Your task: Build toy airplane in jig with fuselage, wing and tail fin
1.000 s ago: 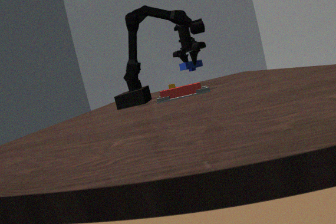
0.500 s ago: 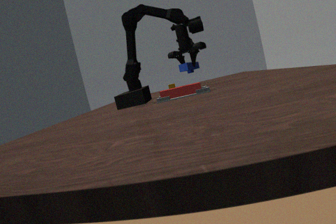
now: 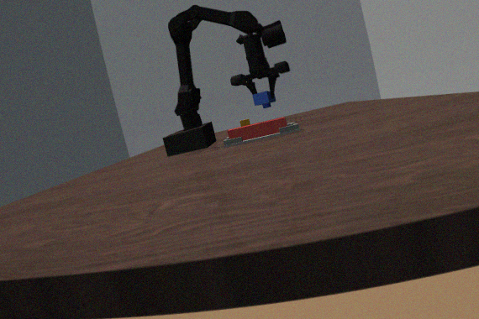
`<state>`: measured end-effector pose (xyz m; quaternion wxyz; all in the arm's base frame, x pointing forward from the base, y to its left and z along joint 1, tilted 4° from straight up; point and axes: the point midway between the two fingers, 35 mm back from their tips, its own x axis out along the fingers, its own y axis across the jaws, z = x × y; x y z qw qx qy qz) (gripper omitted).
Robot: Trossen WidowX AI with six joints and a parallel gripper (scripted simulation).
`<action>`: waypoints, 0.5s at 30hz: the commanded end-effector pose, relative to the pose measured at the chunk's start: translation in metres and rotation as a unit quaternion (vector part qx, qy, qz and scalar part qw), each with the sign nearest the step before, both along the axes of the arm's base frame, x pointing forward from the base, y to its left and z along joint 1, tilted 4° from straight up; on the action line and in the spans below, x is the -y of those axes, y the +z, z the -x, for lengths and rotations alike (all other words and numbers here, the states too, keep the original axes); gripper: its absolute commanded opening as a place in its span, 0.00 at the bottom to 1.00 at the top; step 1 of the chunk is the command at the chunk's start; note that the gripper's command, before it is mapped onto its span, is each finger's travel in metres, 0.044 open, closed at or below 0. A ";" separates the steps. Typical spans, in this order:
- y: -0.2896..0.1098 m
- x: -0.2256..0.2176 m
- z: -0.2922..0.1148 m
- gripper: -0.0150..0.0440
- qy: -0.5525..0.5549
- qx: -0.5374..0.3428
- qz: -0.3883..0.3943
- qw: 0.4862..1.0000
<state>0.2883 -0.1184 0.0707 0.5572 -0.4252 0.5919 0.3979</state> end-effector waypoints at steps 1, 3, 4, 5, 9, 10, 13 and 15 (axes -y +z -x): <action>0.000 0.009 0.007 0.25 0.032 0.000 0.004 0.999; -0.001 0.014 0.011 0.25 0.050 -0.002 0.004 0.999; -0.001 0.017 0.013 0.25 0.060 -0.003 0.004 0.998; -0.002 0.019 0.015 0.25 0.069 -0.004 0.004 0.998; -0.003 0.028 0.023 0.25 0.105 -0.007 0.004 0.994; -0.004 0.030 0.024 0.25 0.110 -0.007 0.004 0.994; -0.004 0.030 0.024 0.34 0.111 -0.008 0.004 0.994; -0.004 0.030 0.024 0.43 0.111 -0.008 0.004 0.994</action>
